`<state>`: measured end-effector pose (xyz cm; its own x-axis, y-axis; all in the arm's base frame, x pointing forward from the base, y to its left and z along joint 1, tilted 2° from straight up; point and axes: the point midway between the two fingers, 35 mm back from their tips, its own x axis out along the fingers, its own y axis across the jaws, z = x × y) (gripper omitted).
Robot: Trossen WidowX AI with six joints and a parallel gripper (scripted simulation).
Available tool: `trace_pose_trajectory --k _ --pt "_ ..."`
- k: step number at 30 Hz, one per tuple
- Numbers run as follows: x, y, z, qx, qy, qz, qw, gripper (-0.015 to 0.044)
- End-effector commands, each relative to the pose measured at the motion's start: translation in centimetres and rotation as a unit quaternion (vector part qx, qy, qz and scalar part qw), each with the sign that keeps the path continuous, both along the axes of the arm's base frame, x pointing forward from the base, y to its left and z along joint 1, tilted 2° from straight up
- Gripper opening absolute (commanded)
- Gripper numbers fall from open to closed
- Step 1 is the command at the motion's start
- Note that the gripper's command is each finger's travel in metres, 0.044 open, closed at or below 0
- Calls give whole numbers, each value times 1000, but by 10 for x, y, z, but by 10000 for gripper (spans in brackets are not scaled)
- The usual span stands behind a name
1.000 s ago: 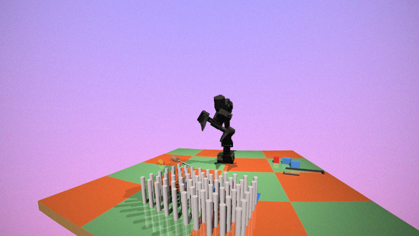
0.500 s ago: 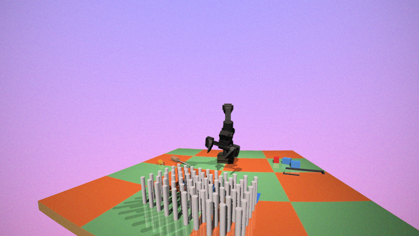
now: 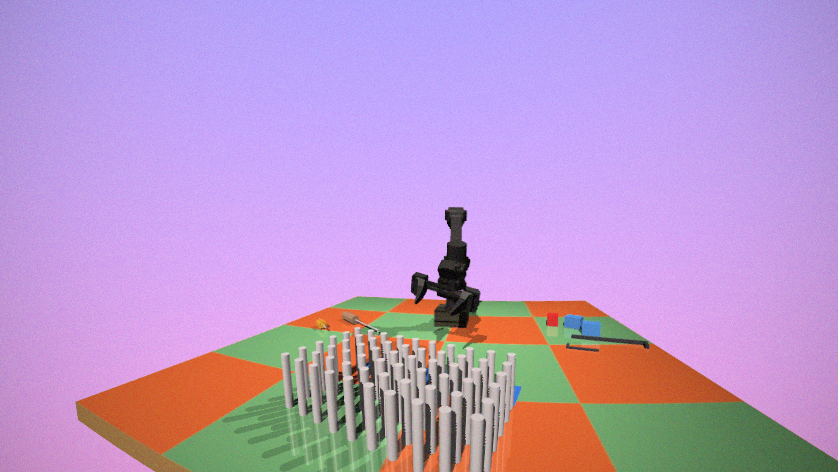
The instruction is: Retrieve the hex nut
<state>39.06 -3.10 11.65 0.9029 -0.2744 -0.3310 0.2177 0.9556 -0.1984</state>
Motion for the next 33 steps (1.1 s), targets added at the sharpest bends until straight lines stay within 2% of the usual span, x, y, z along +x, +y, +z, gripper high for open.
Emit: trace_pose_trajectory --k 1,20,23,26,33 --pt "0 0 0 1 0 -2 1000 440" --pt "1 -6 -1 -7 8 -5 1000 440" --pt "5 -36 -6 -48 53 -21 997 440" --pt "5 -87 -14 -106 133 -41 985 440" --pt "-25 -203 -34 -192 330 -32 923 440"
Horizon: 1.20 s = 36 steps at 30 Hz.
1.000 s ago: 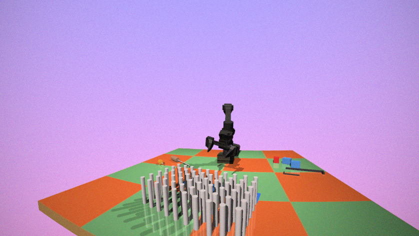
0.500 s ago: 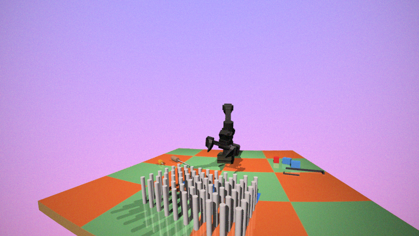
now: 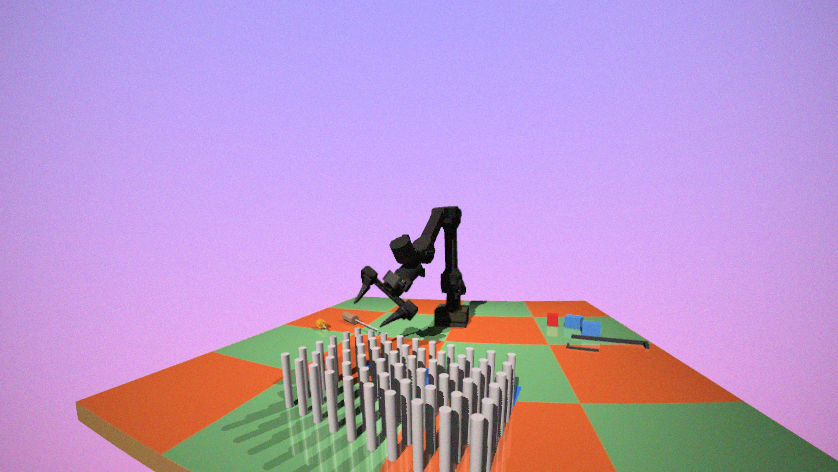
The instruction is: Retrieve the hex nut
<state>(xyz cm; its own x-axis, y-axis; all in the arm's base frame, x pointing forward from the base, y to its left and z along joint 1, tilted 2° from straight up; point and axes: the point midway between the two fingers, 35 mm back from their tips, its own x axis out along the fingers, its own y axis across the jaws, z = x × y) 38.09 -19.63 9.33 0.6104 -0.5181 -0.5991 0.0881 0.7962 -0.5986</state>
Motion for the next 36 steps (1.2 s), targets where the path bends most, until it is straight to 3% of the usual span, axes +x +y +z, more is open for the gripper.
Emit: trace_pose_trajectory --k 1,12,18,24,36 --pt "-23 -53 -14 -22 109 11 994 440" --pt "-161 -190 -43 26 379 124 917 440" --pt "-257 -224 -50 94 433 219 869 440" --pt "-348 -230 -52 152 424 313 836 440" --pt "-350 -227 -52 154 422 319 834 440"
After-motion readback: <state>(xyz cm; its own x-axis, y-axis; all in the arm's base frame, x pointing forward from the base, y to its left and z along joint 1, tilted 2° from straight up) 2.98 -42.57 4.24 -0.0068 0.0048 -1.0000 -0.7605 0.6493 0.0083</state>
